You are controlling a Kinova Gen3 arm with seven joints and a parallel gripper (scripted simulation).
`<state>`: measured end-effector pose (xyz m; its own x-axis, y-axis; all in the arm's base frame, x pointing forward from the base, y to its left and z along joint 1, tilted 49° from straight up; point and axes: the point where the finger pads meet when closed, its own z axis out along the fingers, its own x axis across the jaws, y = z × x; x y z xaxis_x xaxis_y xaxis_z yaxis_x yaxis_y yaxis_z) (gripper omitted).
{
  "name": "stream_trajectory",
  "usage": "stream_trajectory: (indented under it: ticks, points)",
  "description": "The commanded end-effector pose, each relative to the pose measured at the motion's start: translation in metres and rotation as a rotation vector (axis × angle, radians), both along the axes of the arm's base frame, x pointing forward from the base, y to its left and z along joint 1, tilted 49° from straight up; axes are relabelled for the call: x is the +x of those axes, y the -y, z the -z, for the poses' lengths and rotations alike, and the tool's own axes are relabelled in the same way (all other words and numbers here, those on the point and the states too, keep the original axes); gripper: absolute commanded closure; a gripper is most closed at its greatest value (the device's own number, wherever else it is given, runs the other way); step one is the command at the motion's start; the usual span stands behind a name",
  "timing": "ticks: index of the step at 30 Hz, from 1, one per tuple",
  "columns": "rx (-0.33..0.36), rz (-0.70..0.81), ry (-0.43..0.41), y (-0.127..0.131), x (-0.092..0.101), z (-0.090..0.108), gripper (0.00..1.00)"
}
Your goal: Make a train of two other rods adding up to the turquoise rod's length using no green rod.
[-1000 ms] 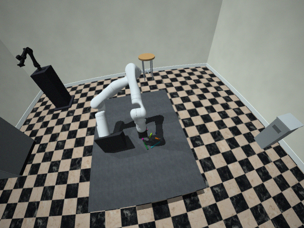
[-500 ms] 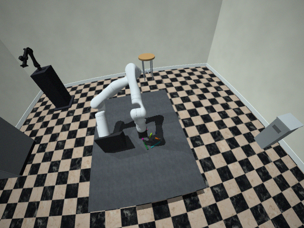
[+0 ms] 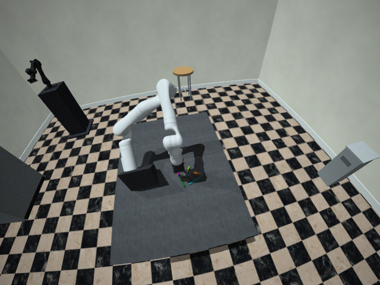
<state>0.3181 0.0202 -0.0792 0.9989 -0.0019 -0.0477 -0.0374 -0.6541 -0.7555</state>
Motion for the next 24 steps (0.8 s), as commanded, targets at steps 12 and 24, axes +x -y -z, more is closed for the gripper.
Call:
stream_trajectory:
  ticks: [12, 24]
  points:
    - [-0.001, 0.001, 0.001, 0.0008, 0.0004, -0.0002, 0.0]
    - [-0.002, 0.03, -0.034, 0.0003, 0.0016, -0.0006, 0.0]
